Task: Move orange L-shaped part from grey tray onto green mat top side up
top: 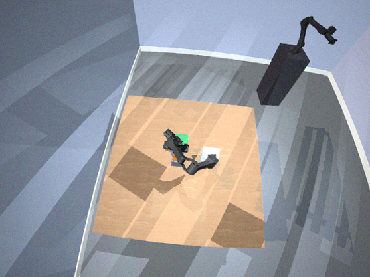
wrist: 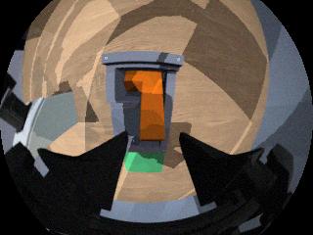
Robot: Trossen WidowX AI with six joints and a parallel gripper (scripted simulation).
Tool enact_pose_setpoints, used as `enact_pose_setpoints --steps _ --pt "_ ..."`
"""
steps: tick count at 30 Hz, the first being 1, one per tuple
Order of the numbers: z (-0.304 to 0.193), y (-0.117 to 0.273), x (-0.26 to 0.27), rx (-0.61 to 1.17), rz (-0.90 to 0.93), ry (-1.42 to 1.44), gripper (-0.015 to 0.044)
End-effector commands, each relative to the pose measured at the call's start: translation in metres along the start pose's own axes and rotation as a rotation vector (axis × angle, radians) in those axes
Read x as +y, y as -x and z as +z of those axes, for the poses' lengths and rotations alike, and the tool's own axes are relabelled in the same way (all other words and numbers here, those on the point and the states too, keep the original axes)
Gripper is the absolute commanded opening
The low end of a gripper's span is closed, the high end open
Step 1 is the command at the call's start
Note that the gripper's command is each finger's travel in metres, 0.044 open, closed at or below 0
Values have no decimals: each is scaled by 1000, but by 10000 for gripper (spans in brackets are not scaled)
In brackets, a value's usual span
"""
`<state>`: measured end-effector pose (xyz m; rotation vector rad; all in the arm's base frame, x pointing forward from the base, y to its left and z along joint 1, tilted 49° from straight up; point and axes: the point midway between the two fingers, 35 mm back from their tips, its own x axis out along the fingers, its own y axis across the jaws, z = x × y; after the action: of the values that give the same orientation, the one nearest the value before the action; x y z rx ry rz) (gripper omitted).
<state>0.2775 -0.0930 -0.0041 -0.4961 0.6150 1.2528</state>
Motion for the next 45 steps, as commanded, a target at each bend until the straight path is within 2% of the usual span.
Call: enact_pose_setpoints --steps 1,22,27,37,40,45 --pt "0 -8 2 -7 6 -8 280" --pt "1 -37 3 -10 7 -7 280" --pt "1 -34 1 -4 2 1 149" --pt "1 -34 1 -4 2 1 82" --pt "1 -34 1 -4 2 1 3" --pt "1 -34 1 -4 2 1 0"
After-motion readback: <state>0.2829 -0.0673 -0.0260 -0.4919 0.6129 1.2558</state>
